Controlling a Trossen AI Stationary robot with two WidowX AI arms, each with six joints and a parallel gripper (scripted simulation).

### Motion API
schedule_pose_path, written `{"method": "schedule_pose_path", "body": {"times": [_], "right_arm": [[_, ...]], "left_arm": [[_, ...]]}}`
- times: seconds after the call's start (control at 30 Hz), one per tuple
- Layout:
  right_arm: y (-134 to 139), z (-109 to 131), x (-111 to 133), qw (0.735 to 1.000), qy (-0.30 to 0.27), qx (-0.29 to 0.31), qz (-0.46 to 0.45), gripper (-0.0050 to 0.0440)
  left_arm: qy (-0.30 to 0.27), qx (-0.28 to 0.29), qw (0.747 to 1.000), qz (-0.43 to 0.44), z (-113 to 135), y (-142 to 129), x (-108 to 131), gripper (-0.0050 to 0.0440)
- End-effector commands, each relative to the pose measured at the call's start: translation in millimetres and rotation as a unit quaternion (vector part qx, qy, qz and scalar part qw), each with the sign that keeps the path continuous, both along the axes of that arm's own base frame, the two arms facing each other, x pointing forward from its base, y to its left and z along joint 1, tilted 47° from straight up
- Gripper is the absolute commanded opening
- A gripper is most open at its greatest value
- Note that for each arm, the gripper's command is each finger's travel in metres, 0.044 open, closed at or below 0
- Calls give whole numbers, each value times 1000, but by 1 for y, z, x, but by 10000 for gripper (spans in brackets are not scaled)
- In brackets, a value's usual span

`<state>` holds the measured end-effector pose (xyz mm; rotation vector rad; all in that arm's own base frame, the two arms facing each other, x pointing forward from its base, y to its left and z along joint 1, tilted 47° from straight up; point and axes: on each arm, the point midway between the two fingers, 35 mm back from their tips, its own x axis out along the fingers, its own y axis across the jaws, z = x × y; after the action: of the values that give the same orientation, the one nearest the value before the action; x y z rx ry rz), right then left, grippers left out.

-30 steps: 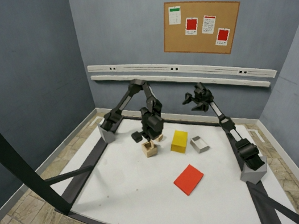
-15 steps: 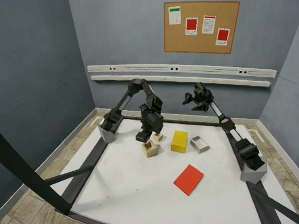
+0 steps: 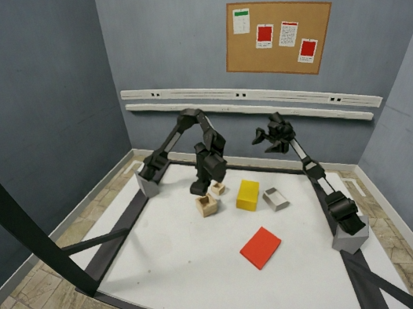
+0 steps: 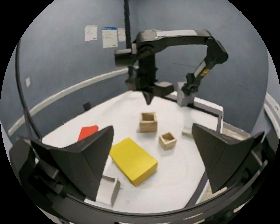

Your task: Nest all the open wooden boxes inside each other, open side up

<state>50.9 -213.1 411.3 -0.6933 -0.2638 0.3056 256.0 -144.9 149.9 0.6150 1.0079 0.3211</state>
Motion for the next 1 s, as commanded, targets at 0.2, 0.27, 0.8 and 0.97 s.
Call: {"method": "schedule_pose_path", "body": {"times": [0.2,0.27,0.8,0.97], "right_arm": [[109,8,28,989,133,-45,-50,400],[141,-3,41,979,183,-46,-82,400],[225,-101,101,890,356,-32,-282,400],[230,-141,112,850,387,-29,-357,400]], "left_arm": [[25,10,999,-33,16,25,15,-50],[35,18,998,-45,20,34,20,-50],[76,65,989,-108,41,81,38,-50],[87,83,985,-127,49,96,41,-50]]}}
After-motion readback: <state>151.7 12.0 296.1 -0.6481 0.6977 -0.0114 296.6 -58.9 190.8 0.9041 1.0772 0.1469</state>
